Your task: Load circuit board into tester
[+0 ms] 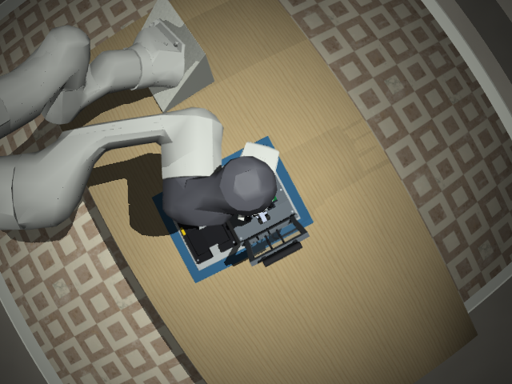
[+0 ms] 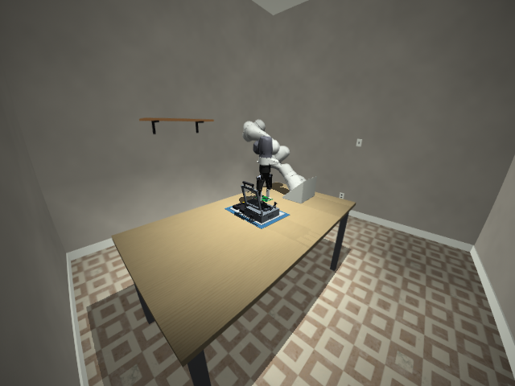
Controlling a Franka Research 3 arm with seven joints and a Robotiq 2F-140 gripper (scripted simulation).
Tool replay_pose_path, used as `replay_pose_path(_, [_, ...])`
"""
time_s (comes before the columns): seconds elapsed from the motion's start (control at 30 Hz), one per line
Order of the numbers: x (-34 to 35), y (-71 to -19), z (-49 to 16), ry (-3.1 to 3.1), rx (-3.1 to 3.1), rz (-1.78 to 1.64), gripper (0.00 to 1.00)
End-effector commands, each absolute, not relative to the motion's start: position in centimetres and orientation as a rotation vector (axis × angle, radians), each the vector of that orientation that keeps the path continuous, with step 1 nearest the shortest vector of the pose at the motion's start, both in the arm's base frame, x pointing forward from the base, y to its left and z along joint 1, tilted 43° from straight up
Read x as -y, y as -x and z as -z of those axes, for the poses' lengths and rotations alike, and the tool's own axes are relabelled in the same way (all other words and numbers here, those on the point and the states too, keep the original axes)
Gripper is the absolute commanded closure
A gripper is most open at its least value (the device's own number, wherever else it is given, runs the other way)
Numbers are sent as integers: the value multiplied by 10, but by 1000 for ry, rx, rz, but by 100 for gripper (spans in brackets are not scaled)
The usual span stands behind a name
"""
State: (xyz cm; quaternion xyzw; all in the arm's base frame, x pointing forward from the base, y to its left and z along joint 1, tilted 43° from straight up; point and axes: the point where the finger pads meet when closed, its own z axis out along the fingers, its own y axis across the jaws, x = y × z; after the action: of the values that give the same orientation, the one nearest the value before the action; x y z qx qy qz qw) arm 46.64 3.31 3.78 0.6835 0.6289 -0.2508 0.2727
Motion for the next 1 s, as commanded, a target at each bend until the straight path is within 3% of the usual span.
replay_pose_path(0.0, [-33, -466, -36, -1843, -1689, 673, 54])
replay_pose_path(0.97, [-7, -466, -8, -1843, -1689, 673, 54])
